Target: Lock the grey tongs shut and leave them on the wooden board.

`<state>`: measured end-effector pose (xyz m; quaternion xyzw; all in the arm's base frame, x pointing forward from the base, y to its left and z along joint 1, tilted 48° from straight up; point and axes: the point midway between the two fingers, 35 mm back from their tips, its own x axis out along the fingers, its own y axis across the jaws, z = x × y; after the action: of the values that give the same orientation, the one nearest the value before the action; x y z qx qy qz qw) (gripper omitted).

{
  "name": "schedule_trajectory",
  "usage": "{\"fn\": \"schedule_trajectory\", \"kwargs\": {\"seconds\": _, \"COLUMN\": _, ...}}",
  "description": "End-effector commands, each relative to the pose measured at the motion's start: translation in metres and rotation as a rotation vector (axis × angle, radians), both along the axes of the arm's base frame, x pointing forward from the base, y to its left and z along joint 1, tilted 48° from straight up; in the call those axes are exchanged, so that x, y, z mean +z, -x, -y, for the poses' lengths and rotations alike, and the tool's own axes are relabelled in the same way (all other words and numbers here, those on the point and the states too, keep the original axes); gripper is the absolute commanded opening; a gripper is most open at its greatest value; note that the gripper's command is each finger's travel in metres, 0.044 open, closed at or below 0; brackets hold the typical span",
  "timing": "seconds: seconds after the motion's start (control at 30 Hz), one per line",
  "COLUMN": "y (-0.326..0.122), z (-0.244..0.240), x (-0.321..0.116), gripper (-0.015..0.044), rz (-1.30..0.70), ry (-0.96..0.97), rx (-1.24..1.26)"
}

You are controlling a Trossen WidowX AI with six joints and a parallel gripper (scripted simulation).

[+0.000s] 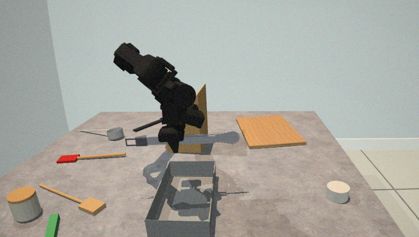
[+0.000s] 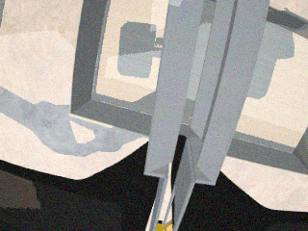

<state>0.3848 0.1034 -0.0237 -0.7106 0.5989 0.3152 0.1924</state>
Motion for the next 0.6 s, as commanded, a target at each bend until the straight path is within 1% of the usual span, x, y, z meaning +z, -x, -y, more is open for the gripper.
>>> {"fn": "schedule_trajectory", "kwargs": {"seconds": 0.0, "y": 0.002, "z": -0.014, "x": 0.017, "gripper": -0.015, "rz": 0.013, "ry": -0.008, "rx": -0.005}}
{"fn": "schedule_trajectory", "kwargs": {"seconds": 0.3, "y": 0.003, "z": -0.012, "x": 0.014, "gripper": -0.015, "rz": 0.003, "ry": -0.001, "rx": 0.0}}
{"fn": "schedule_trajectory", "kwargs": {"seconds": 0.57, "y": 0.019, "z": -0.044, "x": -0.01, "gripper": -0.015, "rz": -0.041, "ry": -0.017, "rx": 0.047}}
